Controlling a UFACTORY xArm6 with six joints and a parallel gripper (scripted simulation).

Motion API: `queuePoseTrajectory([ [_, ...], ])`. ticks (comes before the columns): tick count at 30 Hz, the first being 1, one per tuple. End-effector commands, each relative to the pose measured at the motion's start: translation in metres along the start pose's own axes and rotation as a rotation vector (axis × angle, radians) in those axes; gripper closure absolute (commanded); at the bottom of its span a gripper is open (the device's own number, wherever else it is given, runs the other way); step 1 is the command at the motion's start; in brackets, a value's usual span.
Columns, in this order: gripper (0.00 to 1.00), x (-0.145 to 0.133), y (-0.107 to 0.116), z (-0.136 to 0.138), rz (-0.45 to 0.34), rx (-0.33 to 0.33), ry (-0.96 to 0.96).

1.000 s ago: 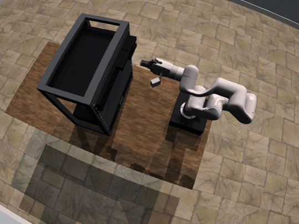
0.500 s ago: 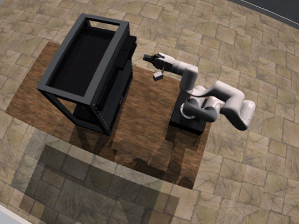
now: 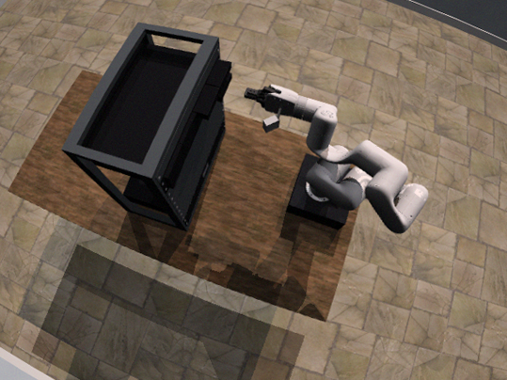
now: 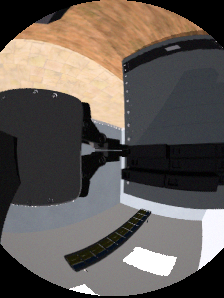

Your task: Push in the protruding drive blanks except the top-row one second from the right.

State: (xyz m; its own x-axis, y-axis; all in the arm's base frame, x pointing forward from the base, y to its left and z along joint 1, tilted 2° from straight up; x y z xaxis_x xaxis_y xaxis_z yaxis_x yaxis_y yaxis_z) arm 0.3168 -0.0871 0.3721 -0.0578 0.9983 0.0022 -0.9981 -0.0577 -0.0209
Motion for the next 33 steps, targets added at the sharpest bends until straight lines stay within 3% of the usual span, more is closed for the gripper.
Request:
queuePoseTrajectory([
  [1,1.0,-0.001,-0.002,0.002,0.007,-0.004,0.001],
  [15,1.0,0.0,-0.053,0.002,0.007,-0.004,0.001],
  [33,1.0,0.0,-0.057,0.002,0.007,-0.004,0.001],
])
Point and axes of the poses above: the point where the finger pads meet when closed, its own y axis back along the fingers, its own z axis across the jaws, x = y × z, the point moved 2 cm from there along y, back along the fingers, and after that the axes turned 2 degrees about y, right-handed, at the moved point
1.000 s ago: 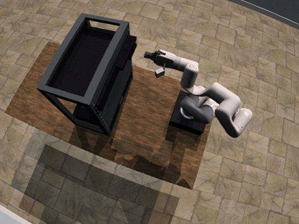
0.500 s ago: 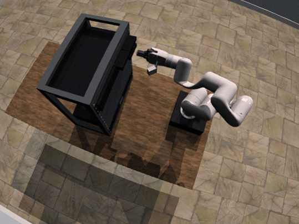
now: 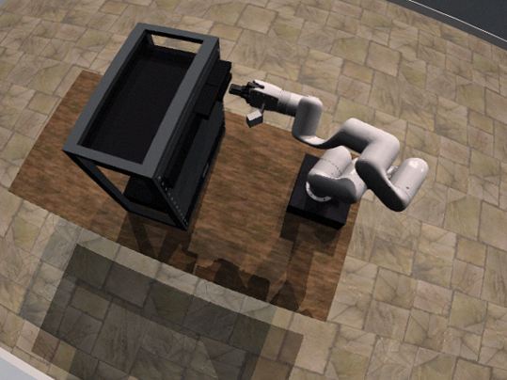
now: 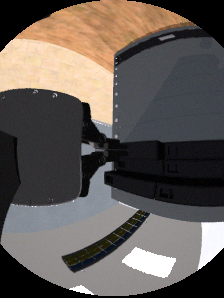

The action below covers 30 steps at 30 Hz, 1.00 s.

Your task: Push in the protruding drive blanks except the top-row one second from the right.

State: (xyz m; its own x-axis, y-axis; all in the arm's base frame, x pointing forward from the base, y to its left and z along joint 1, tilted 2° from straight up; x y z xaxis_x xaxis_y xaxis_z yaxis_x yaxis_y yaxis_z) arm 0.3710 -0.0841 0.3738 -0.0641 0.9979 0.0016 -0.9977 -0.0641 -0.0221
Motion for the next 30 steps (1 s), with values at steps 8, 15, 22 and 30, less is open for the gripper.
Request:
queuePoseTrajectory([
  [8,1.0,0.0,-0.005,0.002,0.0,-0.003,0.001],
  [15,1.0,0.0,-0.005,0.002,0.0,-0.003,0.001],
  [22,1.0,0.0,-0.013,0.002,0.0,-0.003,0.001],
  [30,1.0,0.0,-0.015,0.002,0.0,-0.003,0.001],
])
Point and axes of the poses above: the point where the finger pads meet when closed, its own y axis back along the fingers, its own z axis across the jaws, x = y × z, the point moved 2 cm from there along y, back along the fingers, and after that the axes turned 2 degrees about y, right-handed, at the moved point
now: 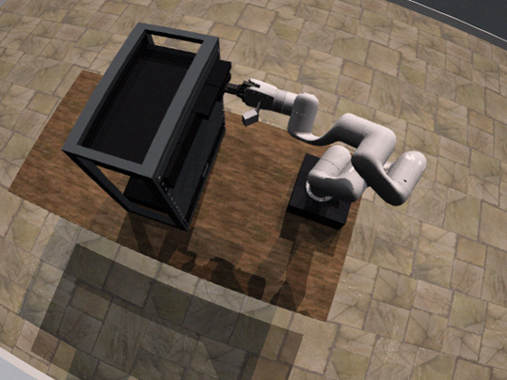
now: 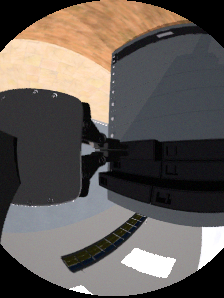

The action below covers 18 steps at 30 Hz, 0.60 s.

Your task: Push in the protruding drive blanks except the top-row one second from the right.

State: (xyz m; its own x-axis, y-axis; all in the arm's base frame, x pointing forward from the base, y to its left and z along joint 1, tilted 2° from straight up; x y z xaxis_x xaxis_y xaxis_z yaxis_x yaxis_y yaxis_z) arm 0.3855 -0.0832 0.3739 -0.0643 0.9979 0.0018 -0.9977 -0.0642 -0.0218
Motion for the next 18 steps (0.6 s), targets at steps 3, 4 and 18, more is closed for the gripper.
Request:
queuePoseTrajectory([
  [3,1.0,-0.0001,-0.0009,0.0017,0.0,-0.003,0.001],
  [4,1.0,-0.0001,-0.0009,0.0017,0.0,-0.003,0.001],
  [18,1.0,-0.0001,-0.0109,0.0018,0.0,-0.003,0.001],
])
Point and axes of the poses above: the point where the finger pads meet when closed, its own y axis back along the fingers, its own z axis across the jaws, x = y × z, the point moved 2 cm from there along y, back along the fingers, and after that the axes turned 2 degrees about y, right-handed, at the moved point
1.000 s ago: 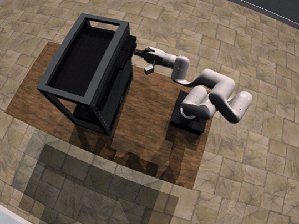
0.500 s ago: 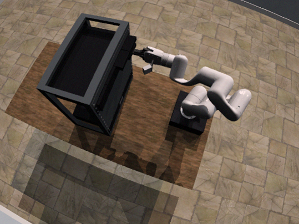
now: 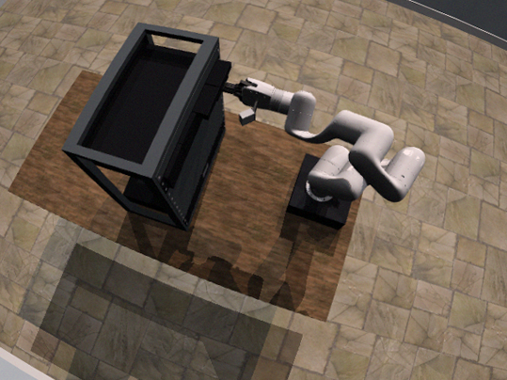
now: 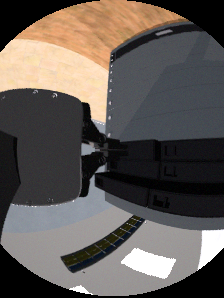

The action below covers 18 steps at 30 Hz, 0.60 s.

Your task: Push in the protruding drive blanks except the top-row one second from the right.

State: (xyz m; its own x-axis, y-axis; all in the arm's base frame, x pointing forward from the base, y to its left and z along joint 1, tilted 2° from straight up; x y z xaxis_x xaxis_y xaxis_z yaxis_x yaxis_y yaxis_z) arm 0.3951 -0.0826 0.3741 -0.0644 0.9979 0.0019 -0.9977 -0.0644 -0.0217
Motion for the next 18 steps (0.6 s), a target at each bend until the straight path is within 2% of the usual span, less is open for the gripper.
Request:
queuePoseTrajectory([
  [1,1.0,-0.0001,-0.0012,0.0017,0.0,-0.003,0.001],
  [18,1.0,-0.0001,-0.0112,0.0018,0.0,-0.003,0.001],
])
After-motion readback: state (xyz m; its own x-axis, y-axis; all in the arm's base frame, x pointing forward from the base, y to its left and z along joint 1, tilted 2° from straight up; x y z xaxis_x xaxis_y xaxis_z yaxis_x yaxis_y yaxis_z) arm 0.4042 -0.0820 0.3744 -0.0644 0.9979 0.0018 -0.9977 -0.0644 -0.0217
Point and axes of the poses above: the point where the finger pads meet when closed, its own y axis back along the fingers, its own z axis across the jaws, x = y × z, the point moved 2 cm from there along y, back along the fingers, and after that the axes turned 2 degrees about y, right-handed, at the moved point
